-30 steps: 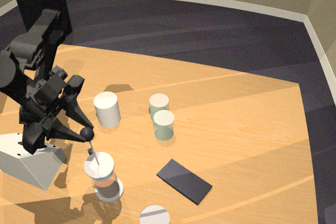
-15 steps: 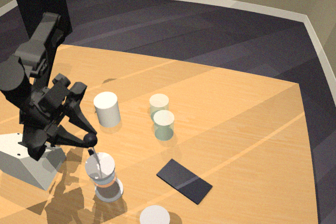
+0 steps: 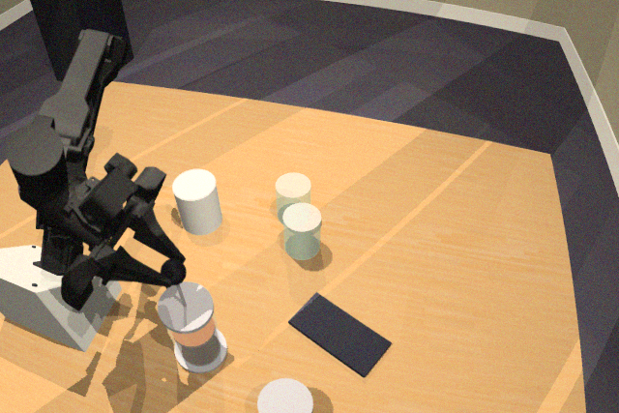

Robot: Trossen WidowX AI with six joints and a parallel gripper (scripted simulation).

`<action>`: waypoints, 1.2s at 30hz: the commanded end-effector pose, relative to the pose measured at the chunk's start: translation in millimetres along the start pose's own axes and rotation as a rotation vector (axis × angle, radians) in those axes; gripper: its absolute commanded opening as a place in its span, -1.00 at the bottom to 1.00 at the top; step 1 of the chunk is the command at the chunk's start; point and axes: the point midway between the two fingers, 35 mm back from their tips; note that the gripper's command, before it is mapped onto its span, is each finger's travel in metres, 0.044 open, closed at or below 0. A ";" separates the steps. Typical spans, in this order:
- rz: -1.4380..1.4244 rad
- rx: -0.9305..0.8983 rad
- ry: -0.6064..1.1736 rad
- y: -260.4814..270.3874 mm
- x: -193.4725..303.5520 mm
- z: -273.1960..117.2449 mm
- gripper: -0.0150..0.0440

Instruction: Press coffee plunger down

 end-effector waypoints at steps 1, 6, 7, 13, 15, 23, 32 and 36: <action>0.014 0.021 0.029 -4.0 18.4 7.6 -0.06; 0.015 0.021 0.027 -4.5 25.0 12.4 -0.06; 0.015 0.020 0.027 -4.6 26.3 13.3 -0.06; 0.016 0.018 0.024 -4.6 34.4 19.3 -0.06; 0.016 0.018 0.023 -4.5 36.9 21.4 -0.06; 0.018 0.013 0.017 -2.3 42.5 30.2 -0.06; 0.017 0.011 0.017 -1.2 39.1 34.1 -0.06; 0.017 0.011 0.017 -1.5 38.0 35.3 -0.06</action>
Point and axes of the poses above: the point midway between the two fingers, 35 mm back from their tips, its own z axis out along the fingers, its own y axis across the jaws, x = y × z, and after that the axes turned 5 degrees about z, right-handed
